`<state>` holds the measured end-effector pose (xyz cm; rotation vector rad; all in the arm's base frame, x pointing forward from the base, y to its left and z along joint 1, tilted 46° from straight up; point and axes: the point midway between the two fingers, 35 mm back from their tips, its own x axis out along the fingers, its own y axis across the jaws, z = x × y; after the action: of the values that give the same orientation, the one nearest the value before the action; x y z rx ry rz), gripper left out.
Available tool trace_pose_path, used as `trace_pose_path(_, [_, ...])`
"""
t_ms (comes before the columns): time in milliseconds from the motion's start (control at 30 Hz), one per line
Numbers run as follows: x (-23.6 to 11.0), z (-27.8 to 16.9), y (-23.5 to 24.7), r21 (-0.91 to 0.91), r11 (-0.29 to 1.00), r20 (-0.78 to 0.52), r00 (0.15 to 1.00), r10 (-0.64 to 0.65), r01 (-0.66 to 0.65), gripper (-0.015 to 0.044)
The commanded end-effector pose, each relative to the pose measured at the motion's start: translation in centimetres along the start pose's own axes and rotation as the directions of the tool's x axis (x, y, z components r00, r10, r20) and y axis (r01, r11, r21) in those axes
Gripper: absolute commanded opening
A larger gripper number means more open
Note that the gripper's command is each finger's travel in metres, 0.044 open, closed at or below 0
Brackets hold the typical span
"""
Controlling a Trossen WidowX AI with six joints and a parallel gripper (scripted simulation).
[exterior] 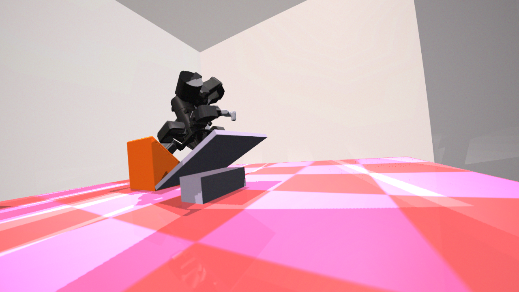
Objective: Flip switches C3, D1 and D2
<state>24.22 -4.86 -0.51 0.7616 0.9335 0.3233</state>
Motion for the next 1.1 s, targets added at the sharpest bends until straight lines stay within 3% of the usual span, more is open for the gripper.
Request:
trace_pose_path(0, [0.1, 0.0, 0.0, 0.002, 1.000, 0.002, 1.000, -0.001, 0.001, 0.0000])
trace_pose_path(633, [0.3, 0.0, 0.0, 0.002, 1.000, 0.002, 1.000, -0.001, 0.001, 0.0000])
trace_pose_path(900, [-6.0, 0.3, -0.1, 0.002, 1.000, -0.026, 1.000, -0.005, 0.006, 0.0000])
trace_pose_path(1067, [-6.2, 0.3, -0.1, 0.002, 1.000, -0.027, 1.000, -0.004, 0.005, 0.0000])
